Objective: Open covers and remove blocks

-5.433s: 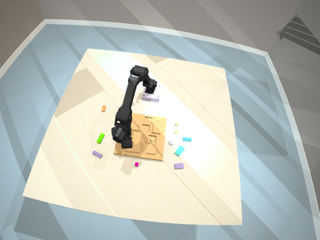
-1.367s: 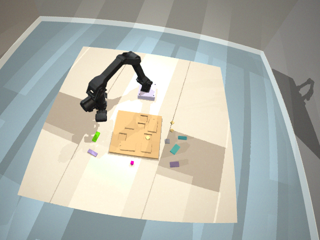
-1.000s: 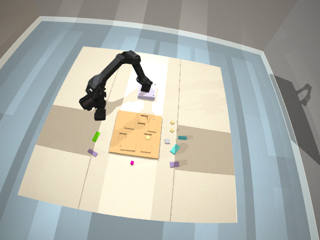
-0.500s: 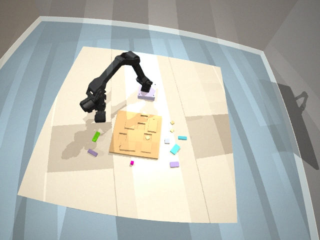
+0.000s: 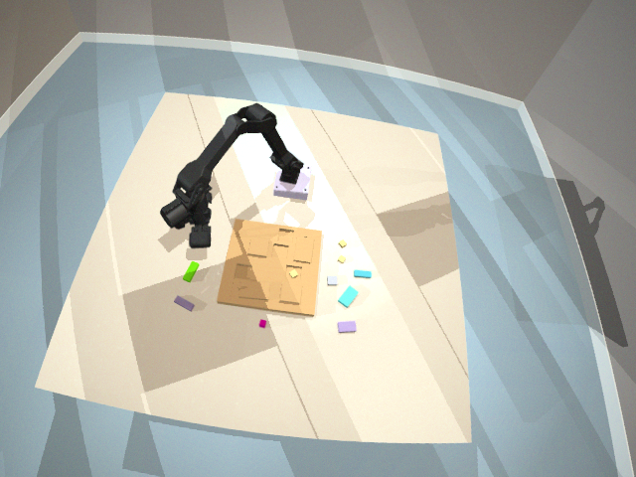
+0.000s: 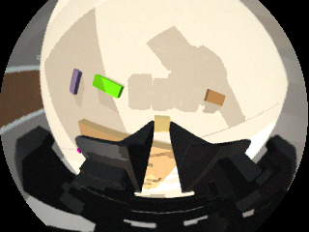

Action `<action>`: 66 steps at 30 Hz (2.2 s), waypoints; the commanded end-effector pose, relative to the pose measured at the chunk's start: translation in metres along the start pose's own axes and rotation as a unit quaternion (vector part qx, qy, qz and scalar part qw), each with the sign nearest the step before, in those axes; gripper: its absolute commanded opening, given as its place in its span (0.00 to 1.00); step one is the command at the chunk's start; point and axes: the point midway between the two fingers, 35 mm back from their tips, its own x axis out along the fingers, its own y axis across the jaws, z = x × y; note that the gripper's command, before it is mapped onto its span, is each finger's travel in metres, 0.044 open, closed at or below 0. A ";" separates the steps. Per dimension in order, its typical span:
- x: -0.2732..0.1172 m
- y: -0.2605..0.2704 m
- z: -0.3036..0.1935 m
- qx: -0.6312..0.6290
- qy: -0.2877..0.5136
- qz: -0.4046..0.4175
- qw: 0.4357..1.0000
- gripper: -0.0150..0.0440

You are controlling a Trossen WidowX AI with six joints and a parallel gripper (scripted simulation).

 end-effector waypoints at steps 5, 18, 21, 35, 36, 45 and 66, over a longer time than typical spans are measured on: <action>0.017 -0.001 -0.002 -0.002 0.006 -0.002 1.000 0.39; 0.038 -0.002 -0.004 -0.002 0.006 -0.002 1.000 0.39; 0.043 -0.002 -0.005 -0.002 0.006 -0.002 1.000 0.39; 0.051 -0.003 -0.005 0.000 0.002 -0.002 1.000 0.43; 0.051 -0.003 -0.005 0.000 0.002 -0.002 1.000 0.48; 0.051 -0.003 -0.005 0.000 0.002 -0.002 1.000 0.88; -0.007 -0.002 -0.004 -0.002 0.005 -0.002 1.000 1.00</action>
